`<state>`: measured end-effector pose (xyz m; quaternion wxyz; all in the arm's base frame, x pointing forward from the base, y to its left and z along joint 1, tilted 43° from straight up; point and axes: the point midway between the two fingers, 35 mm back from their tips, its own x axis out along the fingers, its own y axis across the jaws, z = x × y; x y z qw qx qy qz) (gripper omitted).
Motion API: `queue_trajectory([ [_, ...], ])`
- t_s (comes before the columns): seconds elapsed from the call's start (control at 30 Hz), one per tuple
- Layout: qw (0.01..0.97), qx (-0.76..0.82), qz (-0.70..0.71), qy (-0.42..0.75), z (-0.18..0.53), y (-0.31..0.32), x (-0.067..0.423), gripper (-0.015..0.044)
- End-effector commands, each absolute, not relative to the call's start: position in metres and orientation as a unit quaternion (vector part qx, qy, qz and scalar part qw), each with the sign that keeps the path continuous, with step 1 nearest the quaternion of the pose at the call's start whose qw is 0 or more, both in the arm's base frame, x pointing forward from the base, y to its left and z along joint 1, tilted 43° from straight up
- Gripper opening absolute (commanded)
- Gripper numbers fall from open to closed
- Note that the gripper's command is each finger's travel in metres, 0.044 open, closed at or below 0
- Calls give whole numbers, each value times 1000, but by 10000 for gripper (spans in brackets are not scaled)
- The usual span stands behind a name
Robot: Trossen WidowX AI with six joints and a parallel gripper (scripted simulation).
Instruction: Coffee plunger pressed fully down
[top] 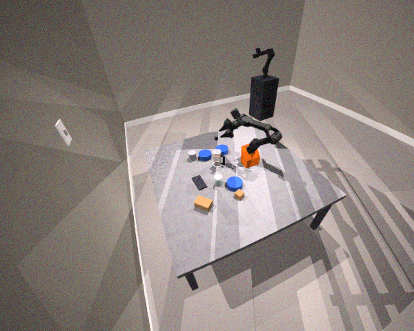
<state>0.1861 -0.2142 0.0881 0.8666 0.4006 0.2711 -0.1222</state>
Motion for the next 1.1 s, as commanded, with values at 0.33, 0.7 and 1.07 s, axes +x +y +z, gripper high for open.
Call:
queue_trajectory([
  [0.33,865,402,-125,272,71,-204,195,440],
  [0.7,865,402,-125,272,60,-205,210,440],
  [1.07,866,403,-125,270,54,-203,220,387],
])
